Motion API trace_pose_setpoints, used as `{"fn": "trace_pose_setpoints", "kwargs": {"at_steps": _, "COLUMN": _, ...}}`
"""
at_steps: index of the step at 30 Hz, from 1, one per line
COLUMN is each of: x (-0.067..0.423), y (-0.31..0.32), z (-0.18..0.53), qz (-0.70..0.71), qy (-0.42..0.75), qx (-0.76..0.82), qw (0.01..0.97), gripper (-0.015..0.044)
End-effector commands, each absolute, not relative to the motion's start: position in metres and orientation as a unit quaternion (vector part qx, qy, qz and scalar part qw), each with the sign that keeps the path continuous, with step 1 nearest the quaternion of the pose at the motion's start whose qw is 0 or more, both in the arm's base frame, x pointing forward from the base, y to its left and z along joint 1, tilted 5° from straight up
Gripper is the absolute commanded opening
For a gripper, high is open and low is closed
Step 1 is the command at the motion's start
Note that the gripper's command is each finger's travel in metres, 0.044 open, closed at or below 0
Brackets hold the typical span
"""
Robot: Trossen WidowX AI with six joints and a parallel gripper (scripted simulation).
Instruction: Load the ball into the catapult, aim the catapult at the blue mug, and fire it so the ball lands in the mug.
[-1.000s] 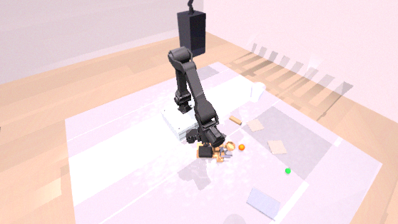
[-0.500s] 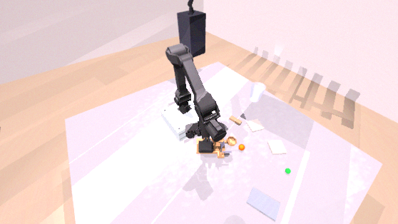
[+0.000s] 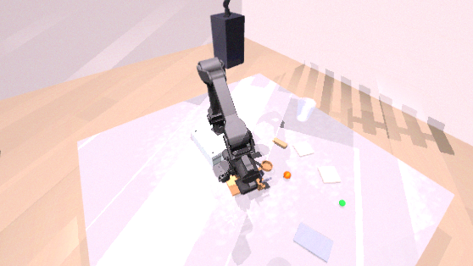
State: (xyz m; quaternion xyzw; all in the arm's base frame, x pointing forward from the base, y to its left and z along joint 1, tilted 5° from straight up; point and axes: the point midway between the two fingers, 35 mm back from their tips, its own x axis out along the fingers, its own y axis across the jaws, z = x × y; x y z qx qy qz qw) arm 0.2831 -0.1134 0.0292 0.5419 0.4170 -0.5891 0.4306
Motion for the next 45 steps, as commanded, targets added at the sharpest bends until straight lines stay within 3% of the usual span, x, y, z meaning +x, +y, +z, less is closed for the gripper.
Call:
{"fn": "trace_pose_setpoints", "kwargs": {"at_steps": 1, "x": 0.294, "y": -0.134, "z": 0.033, "qz": -0.556, "qy": 0.455, "qx": 0.51, "qw": 0.474, "gripper": 0.0}}
{"fn": "trace_pose_setpoints", "kwargs": {"at_steps": 11, "x": 0.315, "y": -0.18, "z": 0.033, "qz": -0.478, "qy": 0.535, "qx": 0.427, "qw": 0.55, "gripper": 0.0}}
{"fn": "trace_pose_setpoints", "kwargs": {"at_steps": 45, "x": 0.319, "y": -0.184, "z": -0.007, "qz": -0.477, "qy": 0.537, "qx": 0.425, "qw": 0.552, "gripper": 0.0}}
